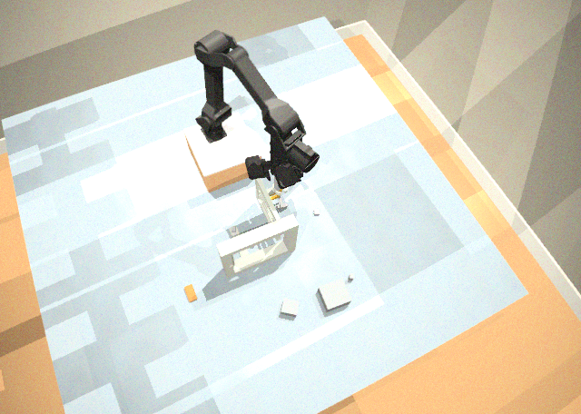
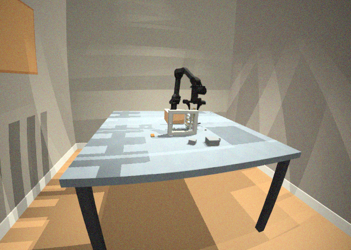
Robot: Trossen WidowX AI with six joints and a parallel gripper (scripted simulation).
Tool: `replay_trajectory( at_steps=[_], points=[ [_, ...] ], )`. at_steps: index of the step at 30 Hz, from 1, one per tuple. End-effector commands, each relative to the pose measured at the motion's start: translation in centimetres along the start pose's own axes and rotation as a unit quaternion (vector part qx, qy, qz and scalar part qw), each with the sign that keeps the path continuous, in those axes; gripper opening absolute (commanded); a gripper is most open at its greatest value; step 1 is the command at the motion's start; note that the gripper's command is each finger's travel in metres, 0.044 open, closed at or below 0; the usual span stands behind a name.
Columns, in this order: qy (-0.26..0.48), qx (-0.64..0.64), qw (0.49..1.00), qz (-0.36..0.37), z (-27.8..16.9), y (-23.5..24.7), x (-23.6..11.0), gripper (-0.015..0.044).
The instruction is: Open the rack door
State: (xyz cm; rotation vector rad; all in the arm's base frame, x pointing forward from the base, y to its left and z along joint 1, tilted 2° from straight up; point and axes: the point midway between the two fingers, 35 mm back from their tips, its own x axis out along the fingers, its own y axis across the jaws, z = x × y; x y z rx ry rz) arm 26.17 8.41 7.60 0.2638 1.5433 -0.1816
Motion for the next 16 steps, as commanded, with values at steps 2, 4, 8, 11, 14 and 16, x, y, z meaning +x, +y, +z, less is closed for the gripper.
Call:
replay_trajectory(
  at_steps=[2,4,8,11,14,16],
  points=[
    [-0.003,0.002,1.0,0.001,0.2,0.1,-1.0,0.0289],
    [-0.003,0.002,1.0,0.001,0.2,0.1,-1.3,0.0289],
    [-0.003,0.002,1.0,0.001,0.2,0.1,-2.0,0.0289],
    [-0.003,0.002,1.0,0.001,0.2,0.1,-2.4,0.0289],
    [-0.003,0.002,1.0,0.001,0.2,0.1,-2.9,0.0289],
    [-0.003,0.002,1.0,0.001,0.2,0.1,-3.2,0.0289]
  ],
)
